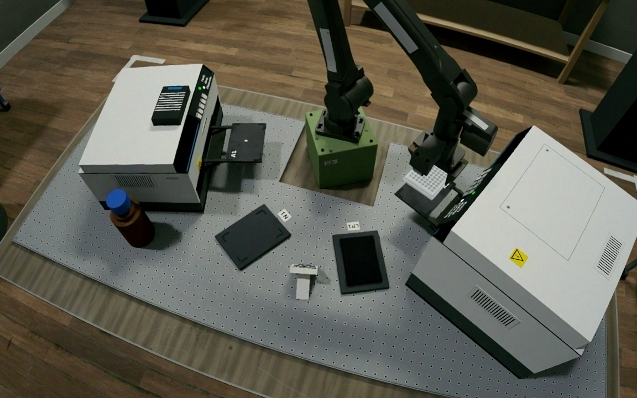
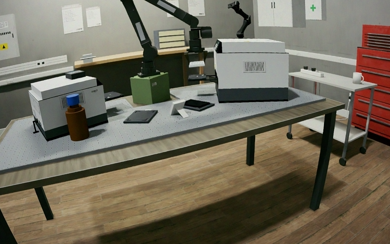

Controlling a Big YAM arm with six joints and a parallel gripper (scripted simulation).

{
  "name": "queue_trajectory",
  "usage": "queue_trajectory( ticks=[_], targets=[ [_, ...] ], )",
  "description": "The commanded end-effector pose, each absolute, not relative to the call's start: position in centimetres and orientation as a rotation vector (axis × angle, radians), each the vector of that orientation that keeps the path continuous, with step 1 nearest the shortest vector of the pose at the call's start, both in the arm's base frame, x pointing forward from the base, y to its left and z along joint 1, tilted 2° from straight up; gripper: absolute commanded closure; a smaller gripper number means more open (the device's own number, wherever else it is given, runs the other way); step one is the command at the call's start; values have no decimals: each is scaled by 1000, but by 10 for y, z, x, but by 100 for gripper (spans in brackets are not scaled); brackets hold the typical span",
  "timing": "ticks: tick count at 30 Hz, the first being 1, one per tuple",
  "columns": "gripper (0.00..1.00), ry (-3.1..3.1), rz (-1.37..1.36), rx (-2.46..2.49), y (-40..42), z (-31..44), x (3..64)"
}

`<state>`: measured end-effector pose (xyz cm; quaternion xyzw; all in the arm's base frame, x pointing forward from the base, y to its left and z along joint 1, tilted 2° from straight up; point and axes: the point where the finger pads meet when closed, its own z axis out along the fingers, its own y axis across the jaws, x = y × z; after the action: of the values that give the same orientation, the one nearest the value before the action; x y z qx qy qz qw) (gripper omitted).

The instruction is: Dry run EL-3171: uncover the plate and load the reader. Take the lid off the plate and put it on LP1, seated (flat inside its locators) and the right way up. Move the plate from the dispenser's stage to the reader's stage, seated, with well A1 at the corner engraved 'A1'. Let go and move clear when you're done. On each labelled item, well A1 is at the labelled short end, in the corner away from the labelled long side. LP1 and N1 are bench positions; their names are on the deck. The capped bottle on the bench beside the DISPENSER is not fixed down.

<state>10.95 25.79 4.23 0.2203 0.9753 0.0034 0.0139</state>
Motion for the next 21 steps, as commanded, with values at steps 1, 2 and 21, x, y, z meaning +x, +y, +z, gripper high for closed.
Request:
queue_trajectory(
  ticks=[1, 2, 21],
  targets=[
    [14, 3026, 80, 680, 282, 51, 116],
    [14, 3028, 64, 680, 278, 49, 115],
    [14, 3033, 23, 681, 267, 37, 109]
  ],
)
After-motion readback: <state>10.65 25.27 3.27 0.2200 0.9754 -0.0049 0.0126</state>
